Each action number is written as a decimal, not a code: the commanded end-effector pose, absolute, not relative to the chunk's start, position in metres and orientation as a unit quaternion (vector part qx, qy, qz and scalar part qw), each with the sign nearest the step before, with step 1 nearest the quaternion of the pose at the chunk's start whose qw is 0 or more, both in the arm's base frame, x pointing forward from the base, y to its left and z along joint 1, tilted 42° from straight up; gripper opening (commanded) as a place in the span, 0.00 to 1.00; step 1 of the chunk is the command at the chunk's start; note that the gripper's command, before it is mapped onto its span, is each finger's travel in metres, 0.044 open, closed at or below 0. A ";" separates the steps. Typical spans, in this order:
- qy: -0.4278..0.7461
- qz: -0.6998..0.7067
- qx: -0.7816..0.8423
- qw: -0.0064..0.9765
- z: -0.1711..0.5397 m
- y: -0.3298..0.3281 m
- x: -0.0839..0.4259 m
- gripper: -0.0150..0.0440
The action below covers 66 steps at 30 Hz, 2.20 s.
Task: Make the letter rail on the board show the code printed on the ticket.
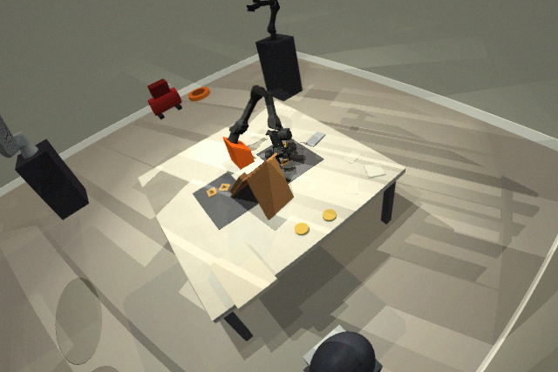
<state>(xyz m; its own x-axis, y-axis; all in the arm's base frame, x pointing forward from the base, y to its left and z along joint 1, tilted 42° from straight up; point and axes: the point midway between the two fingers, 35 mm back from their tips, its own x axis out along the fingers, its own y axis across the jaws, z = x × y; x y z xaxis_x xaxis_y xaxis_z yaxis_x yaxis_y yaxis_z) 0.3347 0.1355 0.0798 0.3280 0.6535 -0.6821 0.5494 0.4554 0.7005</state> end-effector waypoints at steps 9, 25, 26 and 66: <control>0.462 0.115 0.460 0.750 0.097 0.101 0.333 0.25; 0.281 0.163 0.331 0.886 0.122 0.056 0.318 0.25; 0.272 0.163 0.324 0.891 0.124 0.054 0.317 0.25; 0.264 0.164 0.317 0.896 0.115 0.044 0.318 0.25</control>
<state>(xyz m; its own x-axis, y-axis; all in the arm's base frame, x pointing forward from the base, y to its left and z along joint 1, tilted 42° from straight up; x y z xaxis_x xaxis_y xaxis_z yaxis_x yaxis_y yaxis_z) 0.3185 0.0448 0.1185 0.8105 0.4573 -0.3661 -0.1254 0.7459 0.6541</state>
